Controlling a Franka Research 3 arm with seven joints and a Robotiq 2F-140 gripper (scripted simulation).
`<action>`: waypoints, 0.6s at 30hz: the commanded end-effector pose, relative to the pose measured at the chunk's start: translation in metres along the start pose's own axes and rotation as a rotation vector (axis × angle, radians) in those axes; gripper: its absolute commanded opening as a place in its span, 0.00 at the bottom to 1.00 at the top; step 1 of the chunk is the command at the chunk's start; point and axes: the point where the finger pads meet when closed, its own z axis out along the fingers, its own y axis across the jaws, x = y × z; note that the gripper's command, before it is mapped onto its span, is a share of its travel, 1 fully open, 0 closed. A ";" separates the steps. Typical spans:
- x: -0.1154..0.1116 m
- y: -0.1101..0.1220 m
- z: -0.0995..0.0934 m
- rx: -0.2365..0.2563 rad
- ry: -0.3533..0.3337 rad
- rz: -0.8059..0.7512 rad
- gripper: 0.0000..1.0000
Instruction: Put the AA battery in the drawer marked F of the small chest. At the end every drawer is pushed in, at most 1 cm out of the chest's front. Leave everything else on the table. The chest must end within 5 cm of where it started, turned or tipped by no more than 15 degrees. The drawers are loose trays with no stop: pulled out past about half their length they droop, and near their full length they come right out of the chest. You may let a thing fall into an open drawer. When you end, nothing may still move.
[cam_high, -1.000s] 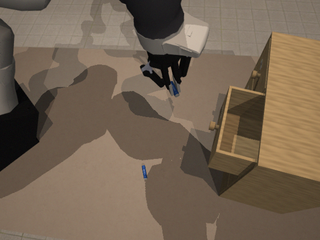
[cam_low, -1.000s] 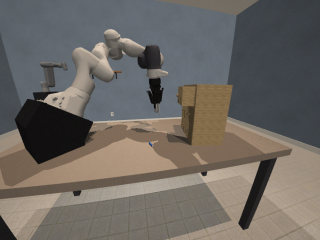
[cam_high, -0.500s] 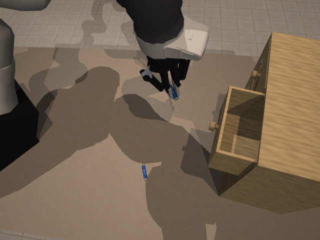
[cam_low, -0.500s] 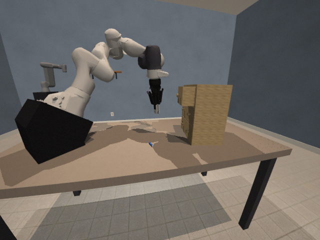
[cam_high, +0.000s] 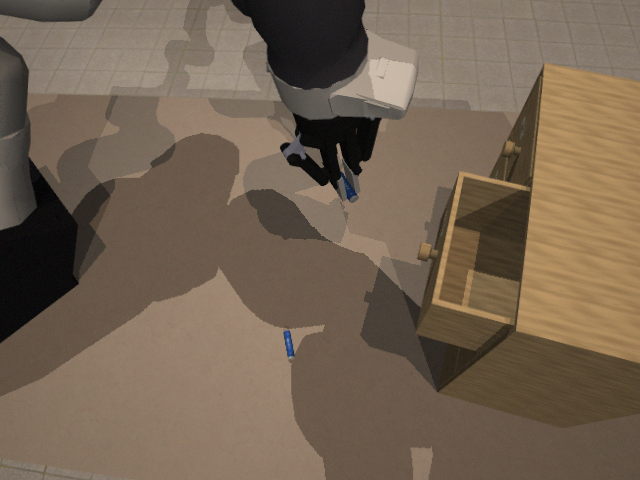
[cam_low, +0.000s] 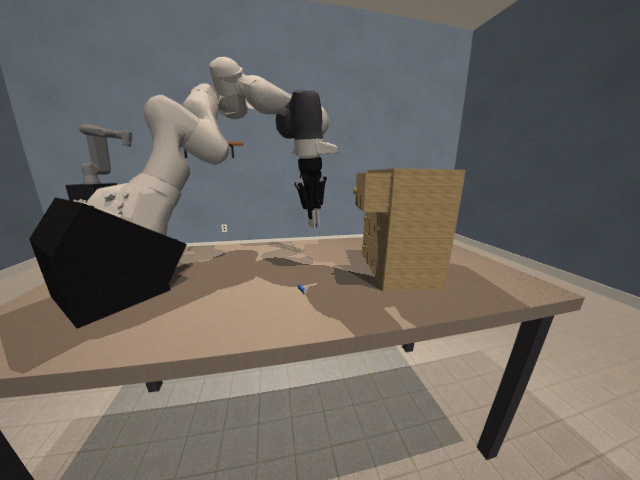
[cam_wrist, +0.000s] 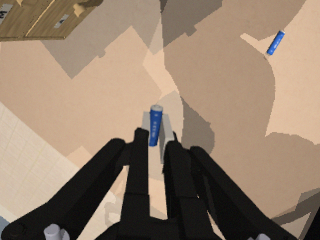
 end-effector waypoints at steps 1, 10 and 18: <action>0.001 0.000 0.000 -0.003 0.001 -0.020 0.06; 0.010 0.009 0.003 -0.017 0.007 -0.111 0.06; 0.010 0.009 0.003 -0.017 0.007 -0.111 0.06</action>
